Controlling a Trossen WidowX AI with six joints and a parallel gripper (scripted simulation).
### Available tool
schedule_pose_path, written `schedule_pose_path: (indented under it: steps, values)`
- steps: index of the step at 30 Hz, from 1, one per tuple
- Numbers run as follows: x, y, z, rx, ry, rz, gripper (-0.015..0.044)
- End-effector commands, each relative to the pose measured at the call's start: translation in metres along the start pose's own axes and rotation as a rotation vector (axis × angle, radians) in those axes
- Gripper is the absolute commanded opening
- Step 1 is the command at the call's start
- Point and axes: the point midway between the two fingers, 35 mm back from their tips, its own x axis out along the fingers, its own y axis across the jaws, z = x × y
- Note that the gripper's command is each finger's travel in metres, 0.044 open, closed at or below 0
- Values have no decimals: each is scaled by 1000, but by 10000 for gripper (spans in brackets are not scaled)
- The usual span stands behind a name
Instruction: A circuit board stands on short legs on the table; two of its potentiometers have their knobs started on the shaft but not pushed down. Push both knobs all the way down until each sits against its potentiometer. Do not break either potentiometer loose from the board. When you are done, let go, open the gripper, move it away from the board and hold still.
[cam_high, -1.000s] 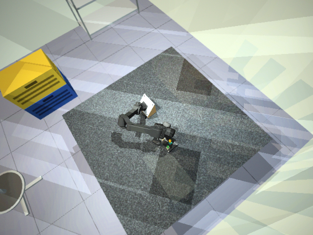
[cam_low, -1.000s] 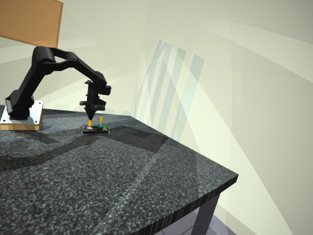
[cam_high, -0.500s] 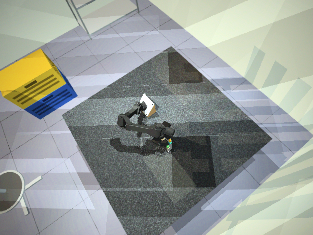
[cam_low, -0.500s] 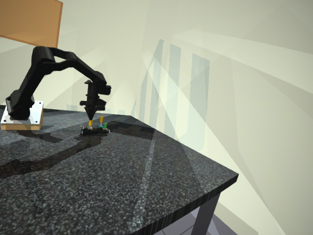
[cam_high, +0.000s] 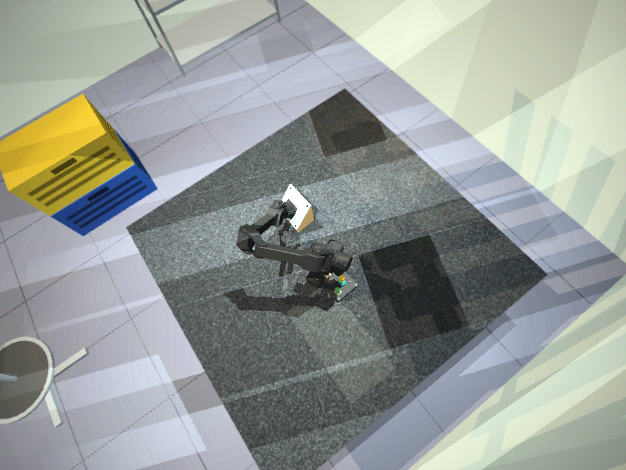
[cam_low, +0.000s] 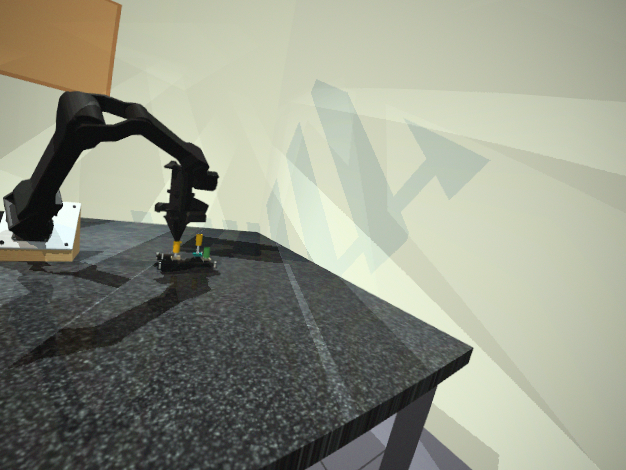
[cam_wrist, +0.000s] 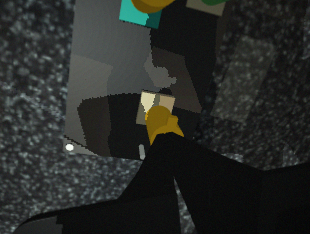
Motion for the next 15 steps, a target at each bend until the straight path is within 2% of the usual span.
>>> schedule_pose_path:
  steps: [1, 15]
  values:
    - [10, -3, 0, 13, 12, 0, 0]
    - [12, -3, 0, 13, 12, 0, 0]
